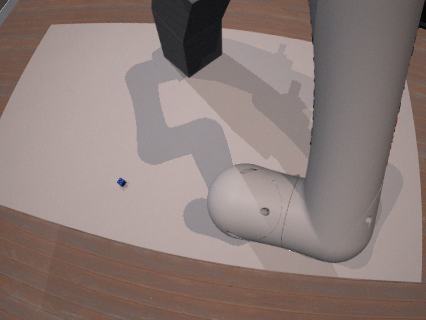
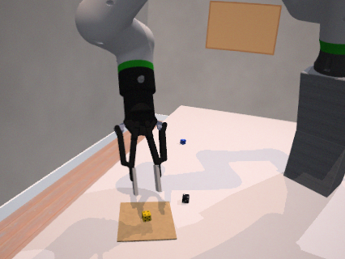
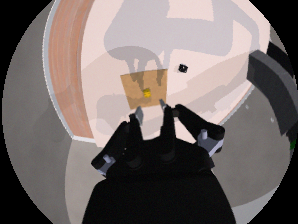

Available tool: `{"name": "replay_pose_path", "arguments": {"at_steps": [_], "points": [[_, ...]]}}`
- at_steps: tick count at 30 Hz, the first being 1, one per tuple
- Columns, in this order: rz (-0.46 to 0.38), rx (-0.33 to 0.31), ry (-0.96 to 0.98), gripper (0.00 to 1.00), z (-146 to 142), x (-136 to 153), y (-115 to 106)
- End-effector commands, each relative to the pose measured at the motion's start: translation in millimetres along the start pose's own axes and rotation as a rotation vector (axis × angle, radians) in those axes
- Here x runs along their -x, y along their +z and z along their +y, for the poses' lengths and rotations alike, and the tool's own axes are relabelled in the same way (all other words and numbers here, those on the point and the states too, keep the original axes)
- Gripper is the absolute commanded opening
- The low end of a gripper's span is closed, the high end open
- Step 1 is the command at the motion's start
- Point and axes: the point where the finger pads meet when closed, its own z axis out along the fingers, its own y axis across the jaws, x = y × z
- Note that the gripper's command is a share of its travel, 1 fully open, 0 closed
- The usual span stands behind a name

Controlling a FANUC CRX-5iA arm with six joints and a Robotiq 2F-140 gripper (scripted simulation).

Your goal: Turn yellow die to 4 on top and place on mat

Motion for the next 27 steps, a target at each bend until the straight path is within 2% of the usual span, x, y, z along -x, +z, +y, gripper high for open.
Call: {"name": "replay_pose_path", "arguments": {"at_steps": [1, 4, 15, 21, 23, 27], "points": [[0.122, 0.011, 0.009, 0.40, 3, 0, 2], [0.202, -0.002, 0.001, 0.40, -1, 3, 0], [0.247, 0.000, 0.004, 0.40, 1, 7, -1], [0.368, 0.021, 0.019, 0.40, 9, 0, -2], [0.368, 0.021, 0.019, 0.40, 9, 0, -2], [0.445, 0.009, 0.012, 0.40, 4, 4, -1]]}}
